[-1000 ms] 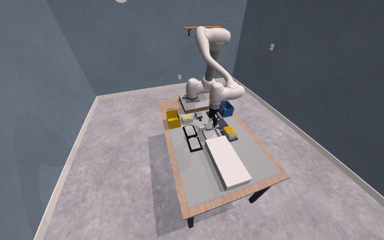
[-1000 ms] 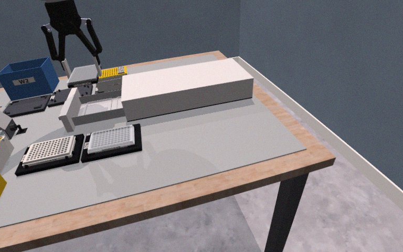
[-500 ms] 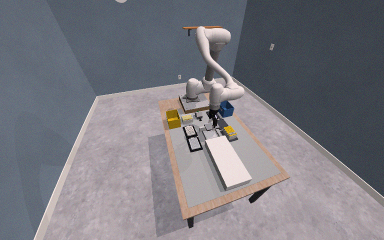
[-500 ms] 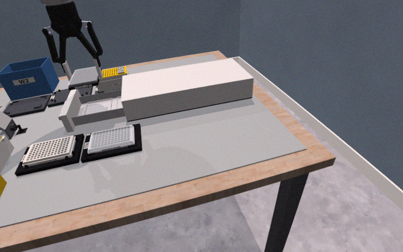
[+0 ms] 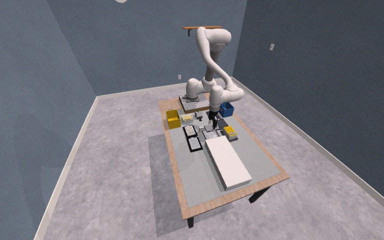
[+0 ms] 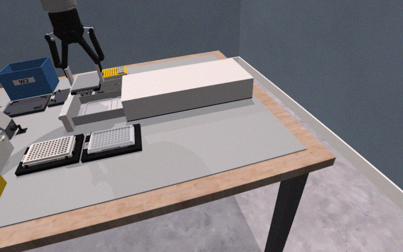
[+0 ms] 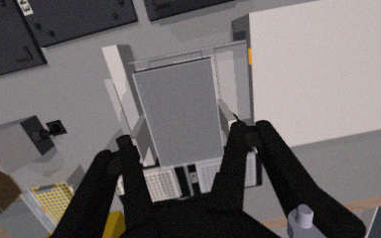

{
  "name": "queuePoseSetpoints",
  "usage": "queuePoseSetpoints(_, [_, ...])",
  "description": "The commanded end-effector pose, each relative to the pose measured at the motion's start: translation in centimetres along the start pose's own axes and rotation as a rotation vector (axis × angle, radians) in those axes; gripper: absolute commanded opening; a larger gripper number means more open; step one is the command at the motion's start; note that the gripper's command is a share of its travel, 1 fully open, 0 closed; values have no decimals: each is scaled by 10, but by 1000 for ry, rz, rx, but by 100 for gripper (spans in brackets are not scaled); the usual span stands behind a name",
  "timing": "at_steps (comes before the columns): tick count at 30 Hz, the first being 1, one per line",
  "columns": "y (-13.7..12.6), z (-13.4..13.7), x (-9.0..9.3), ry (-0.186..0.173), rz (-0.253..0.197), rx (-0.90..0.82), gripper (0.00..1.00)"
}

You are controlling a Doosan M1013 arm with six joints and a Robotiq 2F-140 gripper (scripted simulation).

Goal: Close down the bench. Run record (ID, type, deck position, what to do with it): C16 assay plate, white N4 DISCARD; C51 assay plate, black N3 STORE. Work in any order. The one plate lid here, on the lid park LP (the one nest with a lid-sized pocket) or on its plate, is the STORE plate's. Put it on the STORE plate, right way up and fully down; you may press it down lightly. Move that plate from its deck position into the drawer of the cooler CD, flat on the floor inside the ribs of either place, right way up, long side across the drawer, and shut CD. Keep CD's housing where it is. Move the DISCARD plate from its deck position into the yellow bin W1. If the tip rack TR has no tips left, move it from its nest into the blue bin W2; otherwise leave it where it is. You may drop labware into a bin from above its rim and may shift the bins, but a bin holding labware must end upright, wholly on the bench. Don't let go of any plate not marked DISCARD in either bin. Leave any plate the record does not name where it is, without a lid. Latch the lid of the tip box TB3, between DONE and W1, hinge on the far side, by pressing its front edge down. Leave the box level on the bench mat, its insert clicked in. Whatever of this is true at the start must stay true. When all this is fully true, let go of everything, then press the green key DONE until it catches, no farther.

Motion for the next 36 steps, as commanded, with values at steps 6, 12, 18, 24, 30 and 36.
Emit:
queuePoseSetpoints(6, [0,0,9,0,0,0,0])
queuePoseSetpoints(12, [0,0,17,0,0,0,0])
queuePoseSetpoints(18, [0,0,25,0,0,0,0])
queuePoseSetpoints(24, [0,0,30,0,0,0,0])
queuePoseSetpoints(30, [0,0,38,0,0,0,0])
queuePoseSetpoints(36, [0,0,46,0,0,0,0])
Point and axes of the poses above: the point where the finger pads meet when closed, its own x axis out along the fingers, its own z axis across the jaws, y = z × x, the point moved 8 cm from there along -x, back along the fingers, and after that the axes turned 13 degrees about x, right-handed, at the moved point
